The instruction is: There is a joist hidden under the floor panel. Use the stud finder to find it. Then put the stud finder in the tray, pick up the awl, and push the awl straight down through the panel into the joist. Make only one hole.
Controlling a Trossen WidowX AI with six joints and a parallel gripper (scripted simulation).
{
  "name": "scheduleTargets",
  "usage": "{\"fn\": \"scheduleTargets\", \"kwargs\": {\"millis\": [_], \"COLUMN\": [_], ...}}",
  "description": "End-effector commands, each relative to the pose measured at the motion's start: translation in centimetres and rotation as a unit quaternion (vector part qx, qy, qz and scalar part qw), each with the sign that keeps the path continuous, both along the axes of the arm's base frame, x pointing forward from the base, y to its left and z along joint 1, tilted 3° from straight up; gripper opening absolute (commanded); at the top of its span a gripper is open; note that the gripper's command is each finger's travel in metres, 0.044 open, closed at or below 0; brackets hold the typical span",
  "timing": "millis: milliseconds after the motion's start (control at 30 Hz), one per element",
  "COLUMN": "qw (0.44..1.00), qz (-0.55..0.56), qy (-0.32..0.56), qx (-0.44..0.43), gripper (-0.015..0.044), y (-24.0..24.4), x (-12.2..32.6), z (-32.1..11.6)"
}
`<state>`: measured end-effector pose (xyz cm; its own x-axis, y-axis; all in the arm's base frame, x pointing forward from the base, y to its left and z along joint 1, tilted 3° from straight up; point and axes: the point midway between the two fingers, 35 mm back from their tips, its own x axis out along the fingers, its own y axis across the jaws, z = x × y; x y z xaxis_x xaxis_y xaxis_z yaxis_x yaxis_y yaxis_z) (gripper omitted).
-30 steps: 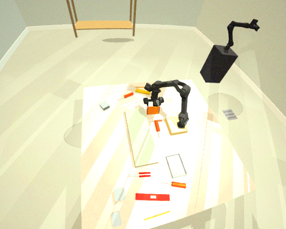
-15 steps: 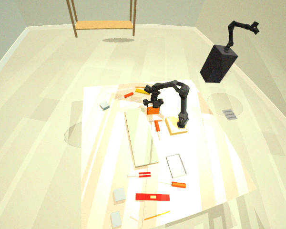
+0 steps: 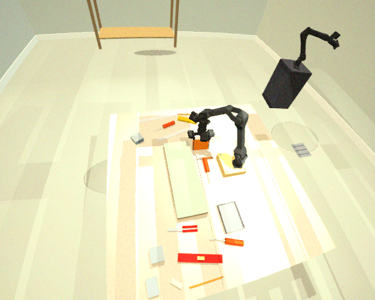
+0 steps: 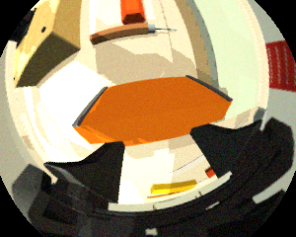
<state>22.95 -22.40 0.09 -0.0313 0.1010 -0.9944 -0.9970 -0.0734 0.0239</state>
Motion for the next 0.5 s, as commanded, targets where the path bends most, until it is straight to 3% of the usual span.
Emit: {"fn": "scheduleTargets", "kwargs": {"millis": [0,300,467], "qw": [1.000,1.000,1.000], "qz": [0.003,0.003,0.003], "qy": [-0.002,-0.002,-0.002], "qx": [0.002,0.002,0.002], "gripper": [0.0235,0.0000,0.0000], "y": [0.1,0.0,-0.1], "x": [0.0,0.2,0.2], "z": [0.3,2.2,3.3]}}
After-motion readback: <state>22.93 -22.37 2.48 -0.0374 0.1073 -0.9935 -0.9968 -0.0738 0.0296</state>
